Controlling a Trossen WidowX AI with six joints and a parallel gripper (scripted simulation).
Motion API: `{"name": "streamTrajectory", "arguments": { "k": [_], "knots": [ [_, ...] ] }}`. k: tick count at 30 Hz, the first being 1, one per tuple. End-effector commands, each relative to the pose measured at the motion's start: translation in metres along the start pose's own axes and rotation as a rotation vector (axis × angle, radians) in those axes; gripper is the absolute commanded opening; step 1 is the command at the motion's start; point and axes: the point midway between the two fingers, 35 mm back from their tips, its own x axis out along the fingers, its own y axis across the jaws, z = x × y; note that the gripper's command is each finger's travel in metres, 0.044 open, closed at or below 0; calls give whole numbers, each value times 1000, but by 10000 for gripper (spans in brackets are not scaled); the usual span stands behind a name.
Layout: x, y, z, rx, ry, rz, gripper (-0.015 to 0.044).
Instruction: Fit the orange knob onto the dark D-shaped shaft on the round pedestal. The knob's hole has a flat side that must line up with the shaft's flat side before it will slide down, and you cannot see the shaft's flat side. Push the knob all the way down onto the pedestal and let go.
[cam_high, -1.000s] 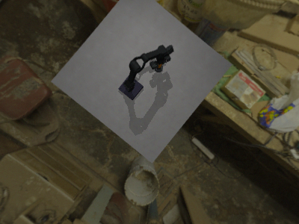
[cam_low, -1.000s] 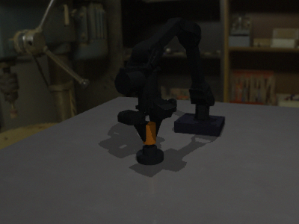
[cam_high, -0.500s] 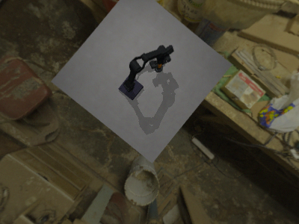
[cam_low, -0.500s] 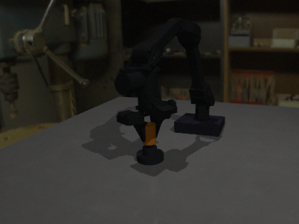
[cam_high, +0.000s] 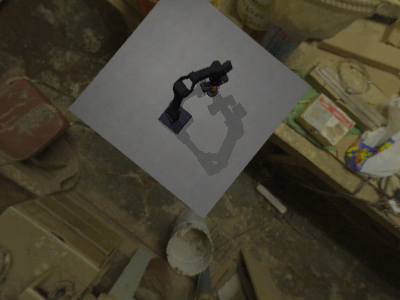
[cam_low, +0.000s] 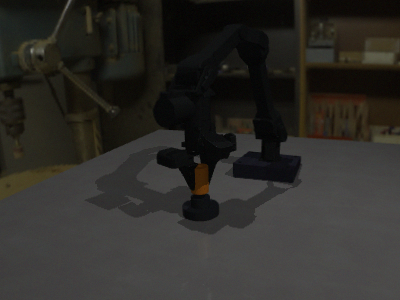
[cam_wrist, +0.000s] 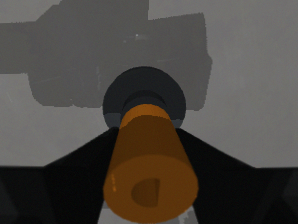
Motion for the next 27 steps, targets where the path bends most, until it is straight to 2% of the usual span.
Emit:
{"name": "streamTrajectory", "arguments": {
  "k": [1,27],
  "knots": [
    [0,2,-1,-20,1,6,0],
    [7,1,0,57,2,6,0]
  ]
}}
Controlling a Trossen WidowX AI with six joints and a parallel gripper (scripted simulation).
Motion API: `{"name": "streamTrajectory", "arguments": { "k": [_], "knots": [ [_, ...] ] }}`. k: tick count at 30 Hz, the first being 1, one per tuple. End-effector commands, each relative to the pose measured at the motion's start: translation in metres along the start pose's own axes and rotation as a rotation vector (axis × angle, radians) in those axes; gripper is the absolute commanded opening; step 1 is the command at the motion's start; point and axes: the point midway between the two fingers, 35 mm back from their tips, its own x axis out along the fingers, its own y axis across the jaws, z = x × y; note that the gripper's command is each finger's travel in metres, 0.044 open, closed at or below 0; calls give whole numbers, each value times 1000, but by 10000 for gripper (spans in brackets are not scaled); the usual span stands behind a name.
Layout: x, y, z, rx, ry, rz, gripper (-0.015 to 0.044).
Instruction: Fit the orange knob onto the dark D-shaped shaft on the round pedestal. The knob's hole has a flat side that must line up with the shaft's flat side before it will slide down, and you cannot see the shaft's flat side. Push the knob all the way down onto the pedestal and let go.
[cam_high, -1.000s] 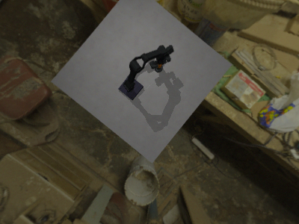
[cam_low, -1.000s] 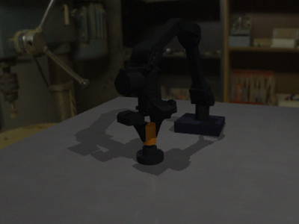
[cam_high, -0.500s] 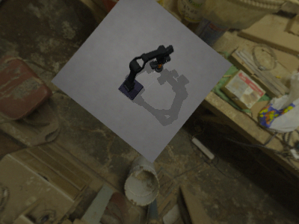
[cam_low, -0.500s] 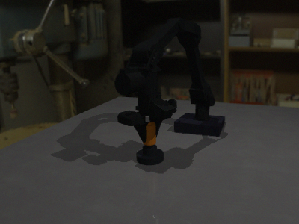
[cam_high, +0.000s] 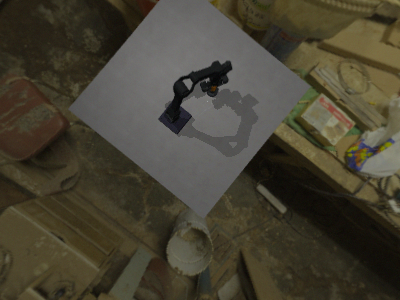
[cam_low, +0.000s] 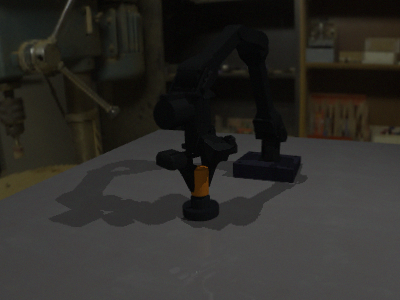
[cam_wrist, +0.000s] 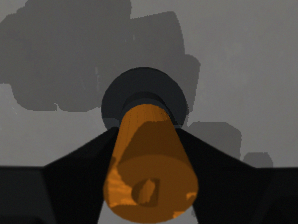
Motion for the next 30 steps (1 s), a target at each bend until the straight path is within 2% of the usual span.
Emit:
{"name": "streamTrajectory", "arguments": {
  "k": [1,17,30],
  "knots": [
    [4,2,-1,-3,1,6,0],
    [3,3,-1,-113,1,6,0],
    [4,2,0,-48,1,6,0]
  ]
}}
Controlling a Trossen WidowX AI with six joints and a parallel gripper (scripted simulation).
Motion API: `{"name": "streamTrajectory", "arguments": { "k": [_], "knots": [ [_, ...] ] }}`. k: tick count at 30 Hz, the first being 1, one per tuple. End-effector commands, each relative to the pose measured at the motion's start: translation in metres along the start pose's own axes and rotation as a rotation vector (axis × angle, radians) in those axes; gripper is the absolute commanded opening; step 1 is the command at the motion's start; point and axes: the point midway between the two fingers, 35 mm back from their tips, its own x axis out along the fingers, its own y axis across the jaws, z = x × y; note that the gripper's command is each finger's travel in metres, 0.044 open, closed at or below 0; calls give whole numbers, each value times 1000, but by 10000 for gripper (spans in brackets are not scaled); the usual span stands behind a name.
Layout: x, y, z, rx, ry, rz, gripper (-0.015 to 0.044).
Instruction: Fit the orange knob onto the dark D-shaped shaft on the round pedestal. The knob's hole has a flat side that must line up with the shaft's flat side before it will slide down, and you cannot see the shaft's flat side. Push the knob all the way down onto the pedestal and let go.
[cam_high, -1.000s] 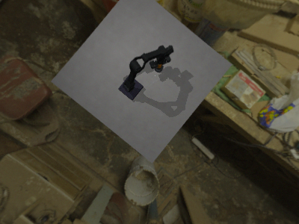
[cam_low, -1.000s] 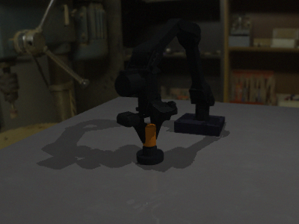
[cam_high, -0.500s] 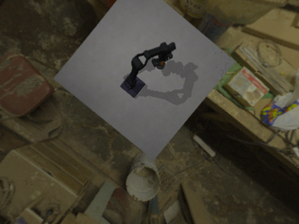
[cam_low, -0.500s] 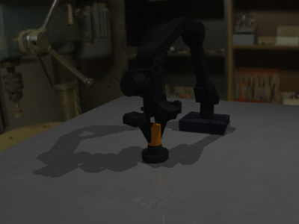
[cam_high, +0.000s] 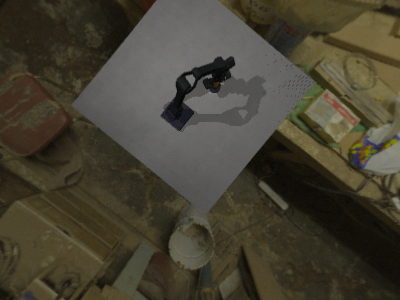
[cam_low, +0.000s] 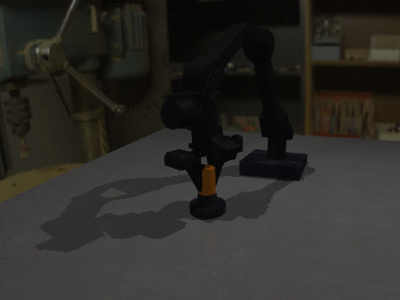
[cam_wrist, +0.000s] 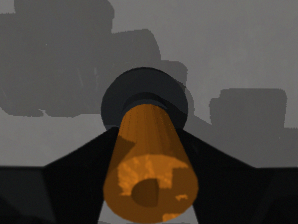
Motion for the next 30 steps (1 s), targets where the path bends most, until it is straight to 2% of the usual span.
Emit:
{"name": "streamTrajectory", "arguments": {
  "k": [1,8,30],
  "knots": [
    [0,1,0,17,0,6,0],
    [0,1,0,74,0,5,0],
    [5,2,0,-43,0,6,0]
  ]
}}
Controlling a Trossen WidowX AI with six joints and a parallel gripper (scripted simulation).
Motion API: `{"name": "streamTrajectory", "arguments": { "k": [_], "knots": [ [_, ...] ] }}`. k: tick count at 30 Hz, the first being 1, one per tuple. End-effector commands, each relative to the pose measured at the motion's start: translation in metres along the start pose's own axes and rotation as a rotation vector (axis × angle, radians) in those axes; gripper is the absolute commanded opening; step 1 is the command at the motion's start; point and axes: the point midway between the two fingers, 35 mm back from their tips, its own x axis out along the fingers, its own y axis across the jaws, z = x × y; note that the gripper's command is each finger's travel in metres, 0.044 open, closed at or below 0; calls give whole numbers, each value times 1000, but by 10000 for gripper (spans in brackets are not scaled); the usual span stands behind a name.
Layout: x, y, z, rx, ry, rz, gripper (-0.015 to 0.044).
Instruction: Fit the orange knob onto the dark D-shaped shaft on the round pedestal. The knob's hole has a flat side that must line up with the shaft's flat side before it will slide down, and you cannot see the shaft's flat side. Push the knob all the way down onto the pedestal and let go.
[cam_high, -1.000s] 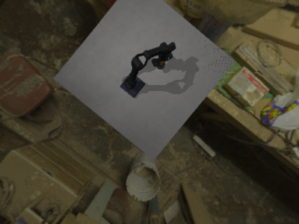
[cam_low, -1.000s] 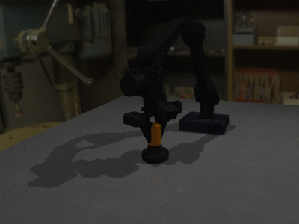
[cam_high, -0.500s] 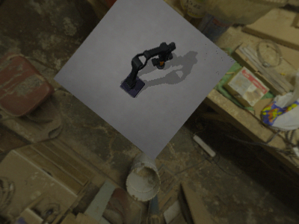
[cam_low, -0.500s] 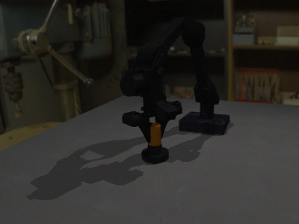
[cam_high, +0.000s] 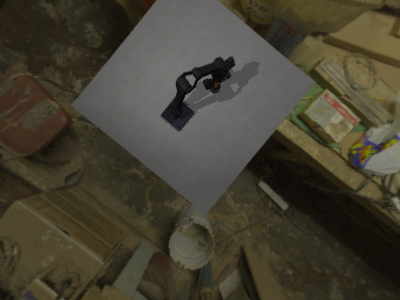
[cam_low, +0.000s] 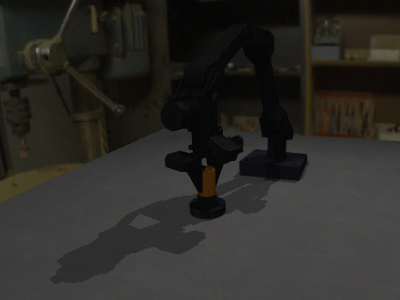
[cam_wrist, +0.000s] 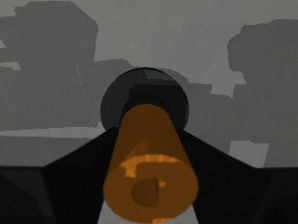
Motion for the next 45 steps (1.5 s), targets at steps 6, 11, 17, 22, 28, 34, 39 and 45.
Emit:
{"name": "streamTrajectory", "arguments": {
  "k": [6,11,17,22,28,34,39,45],
  "knots": [
    [1,0,0,4,0,1,0],
    [1,0,0,4,0,1,0],
    [1,0,0,4,0,1,131],
    [1,0,0,4,0,1,263],
    [1,0,0,4,0,1,420],
    [1,0,0,4,0,1,440],
    [-32,-4,1,5,0,0,440],
    [-94,-1,0,7,0,1,440]
  ]
}}
